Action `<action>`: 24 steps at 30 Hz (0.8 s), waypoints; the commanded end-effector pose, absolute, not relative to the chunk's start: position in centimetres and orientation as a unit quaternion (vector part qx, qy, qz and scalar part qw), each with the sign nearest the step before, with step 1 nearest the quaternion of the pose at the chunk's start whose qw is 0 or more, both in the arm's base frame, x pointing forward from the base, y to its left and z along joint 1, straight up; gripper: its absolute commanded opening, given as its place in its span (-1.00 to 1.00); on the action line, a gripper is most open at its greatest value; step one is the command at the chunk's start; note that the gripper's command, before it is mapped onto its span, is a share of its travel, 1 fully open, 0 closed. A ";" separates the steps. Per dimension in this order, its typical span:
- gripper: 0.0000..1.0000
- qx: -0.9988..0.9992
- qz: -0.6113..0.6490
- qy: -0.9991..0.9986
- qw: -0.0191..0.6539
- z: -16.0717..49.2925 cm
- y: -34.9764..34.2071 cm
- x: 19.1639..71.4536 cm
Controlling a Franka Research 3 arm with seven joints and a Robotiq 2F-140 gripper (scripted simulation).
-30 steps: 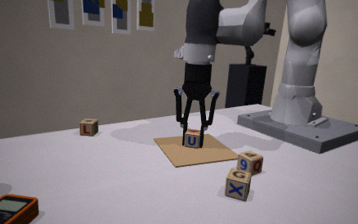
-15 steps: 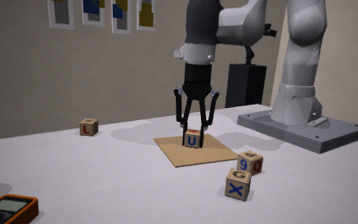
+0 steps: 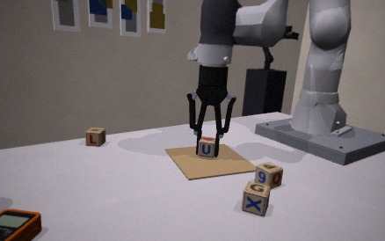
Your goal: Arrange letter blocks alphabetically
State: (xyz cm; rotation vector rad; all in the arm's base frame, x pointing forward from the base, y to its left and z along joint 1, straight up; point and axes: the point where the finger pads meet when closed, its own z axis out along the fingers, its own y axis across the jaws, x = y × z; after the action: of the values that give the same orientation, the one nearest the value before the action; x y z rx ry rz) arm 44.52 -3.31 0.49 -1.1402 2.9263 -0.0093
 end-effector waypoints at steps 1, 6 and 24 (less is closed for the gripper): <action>-0.34 -0.367 -0.002 0.930 0.000 1.9 -3.3 44.5; -0.34 -0.367 -0.002 0.930 0.000 5.3 -3.3 44.5; -0.34 -0.367 -0.002 0.930 0.000 9.9 -3.3 44.5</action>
State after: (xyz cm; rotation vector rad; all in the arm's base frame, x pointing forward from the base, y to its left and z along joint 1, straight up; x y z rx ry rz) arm 45.12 -3.55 9.96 -1.0242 2.9711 -0.0428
